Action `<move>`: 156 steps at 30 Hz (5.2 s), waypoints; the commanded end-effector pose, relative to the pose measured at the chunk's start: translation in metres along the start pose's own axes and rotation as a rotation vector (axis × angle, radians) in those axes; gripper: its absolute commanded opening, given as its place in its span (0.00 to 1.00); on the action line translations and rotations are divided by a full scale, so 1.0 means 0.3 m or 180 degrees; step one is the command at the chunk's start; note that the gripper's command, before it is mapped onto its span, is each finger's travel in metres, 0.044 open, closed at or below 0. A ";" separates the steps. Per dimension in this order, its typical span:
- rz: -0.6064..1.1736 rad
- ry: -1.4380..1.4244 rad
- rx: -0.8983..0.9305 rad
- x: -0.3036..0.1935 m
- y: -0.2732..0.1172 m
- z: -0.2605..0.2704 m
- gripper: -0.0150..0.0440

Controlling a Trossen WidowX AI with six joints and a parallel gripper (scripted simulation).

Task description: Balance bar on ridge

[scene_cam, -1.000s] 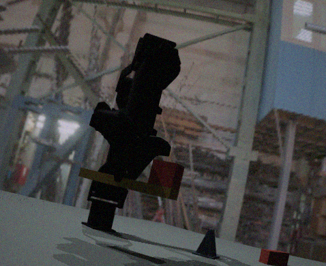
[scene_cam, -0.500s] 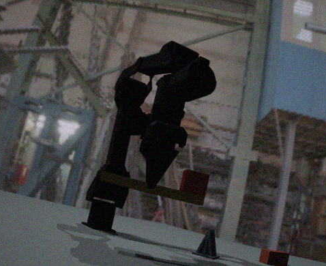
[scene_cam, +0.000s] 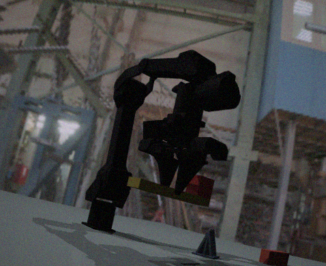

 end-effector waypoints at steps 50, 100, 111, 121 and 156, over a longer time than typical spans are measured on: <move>0.0034 -0.5950 0.0065 -0.543 -0.018 0.126 0.25; 0.0036 -0.5960 0.0067 -0.563 0.125 0.125 0.25; 0.0036 -0.5960 0.0066 -0.563 0.128 0.125 0.25; 0.0036 -0.5960 0.0066 -0.563 0.131 0.124 0.25; 0.0036 -0.5960 0.0066 -0.563 0.140 0.124 0.25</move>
Point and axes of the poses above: the point midway between the two fingers, 35 mm back from their tips, its own y axis out along the fingers, its own z axis across the jaws, x = y × z, the point moved 6 cm from there along -y, back along the fingers, and after that the axes turned 9 degrees about -y, right-handed, at the moved point
